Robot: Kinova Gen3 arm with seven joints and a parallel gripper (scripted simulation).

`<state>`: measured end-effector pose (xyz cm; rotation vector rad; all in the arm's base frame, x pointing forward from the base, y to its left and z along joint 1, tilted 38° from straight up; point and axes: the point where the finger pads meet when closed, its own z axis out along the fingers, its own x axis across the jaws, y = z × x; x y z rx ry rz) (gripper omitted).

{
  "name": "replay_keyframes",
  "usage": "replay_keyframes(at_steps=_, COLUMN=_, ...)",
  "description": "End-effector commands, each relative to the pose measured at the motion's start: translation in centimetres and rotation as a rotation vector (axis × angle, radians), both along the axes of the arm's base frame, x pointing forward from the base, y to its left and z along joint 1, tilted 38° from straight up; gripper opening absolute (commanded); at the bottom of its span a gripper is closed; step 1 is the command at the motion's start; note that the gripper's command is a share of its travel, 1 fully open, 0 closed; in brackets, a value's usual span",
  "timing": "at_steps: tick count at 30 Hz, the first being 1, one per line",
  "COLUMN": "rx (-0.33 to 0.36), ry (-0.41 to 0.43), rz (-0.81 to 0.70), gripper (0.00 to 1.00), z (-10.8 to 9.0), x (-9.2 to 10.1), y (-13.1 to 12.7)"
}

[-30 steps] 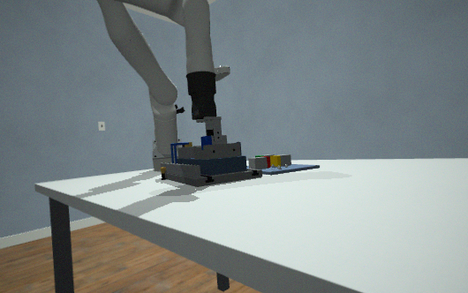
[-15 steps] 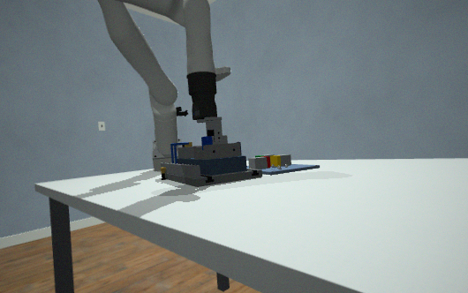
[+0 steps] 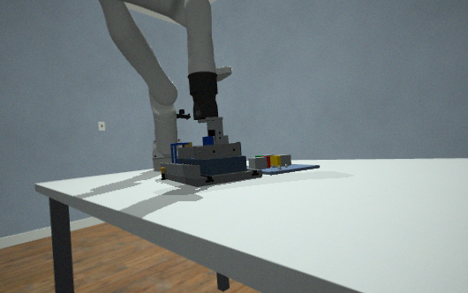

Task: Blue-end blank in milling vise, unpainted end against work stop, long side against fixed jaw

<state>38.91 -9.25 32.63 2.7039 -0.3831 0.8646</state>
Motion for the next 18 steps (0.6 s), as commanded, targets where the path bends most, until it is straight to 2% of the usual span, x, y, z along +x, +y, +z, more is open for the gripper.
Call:
replay_keyframes(at_steps=1, rx=-0.002, ry=0.0, rz=0.001, gripper=0.0, z=0.04, x=0.07, y=0.12)
replay_keyframes(at_steps=18, rx=-0.002, ry=0.0, rz=0.001, gripper=0.0, z=0.05, x=0.19, y=0.26)
